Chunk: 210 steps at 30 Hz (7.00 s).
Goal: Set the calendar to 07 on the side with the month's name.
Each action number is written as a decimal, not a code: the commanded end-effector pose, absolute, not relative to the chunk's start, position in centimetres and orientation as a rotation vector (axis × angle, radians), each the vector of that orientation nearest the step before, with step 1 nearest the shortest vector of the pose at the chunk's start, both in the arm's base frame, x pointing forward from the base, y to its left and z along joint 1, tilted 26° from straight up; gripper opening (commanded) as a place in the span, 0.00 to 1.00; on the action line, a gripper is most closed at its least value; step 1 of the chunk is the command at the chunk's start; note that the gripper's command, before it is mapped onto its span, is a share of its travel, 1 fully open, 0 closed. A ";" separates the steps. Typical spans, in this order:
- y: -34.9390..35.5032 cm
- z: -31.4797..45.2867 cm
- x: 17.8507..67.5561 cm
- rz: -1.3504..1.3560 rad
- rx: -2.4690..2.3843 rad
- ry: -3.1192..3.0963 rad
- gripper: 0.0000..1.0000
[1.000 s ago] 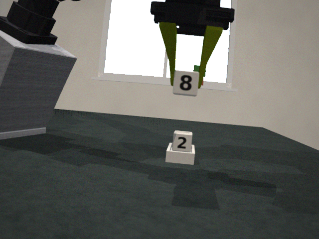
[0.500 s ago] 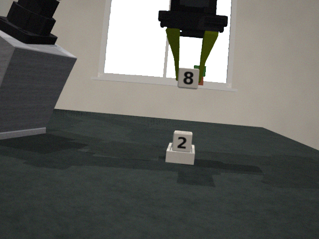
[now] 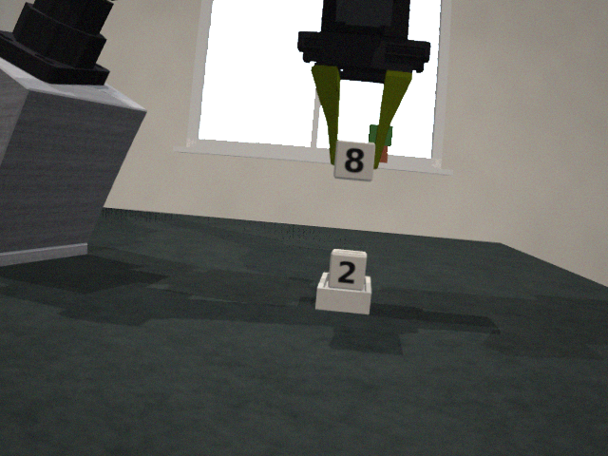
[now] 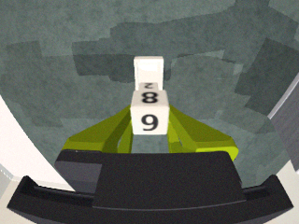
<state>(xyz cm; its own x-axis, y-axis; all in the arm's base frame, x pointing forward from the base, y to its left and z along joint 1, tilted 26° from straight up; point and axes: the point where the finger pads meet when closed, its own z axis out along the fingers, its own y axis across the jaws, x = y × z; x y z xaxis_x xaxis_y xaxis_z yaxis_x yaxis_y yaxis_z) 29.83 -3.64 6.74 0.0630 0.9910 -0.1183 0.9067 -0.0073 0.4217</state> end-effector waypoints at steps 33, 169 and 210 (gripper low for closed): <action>-4.6 2.1 32.7 0.311 1.949 1.880 0.26; -4.8 2.8 33.7 0.320 1.943 1.872 0.26; -5.1 0.5 34.3 0.314 1.945 1.878 0.26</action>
<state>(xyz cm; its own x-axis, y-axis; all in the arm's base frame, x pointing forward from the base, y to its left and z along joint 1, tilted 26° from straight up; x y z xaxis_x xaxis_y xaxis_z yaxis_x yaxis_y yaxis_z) 32.99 -4.61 -0.06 0.0628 0.9910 -0.1184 0.9085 -0.0076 0.4178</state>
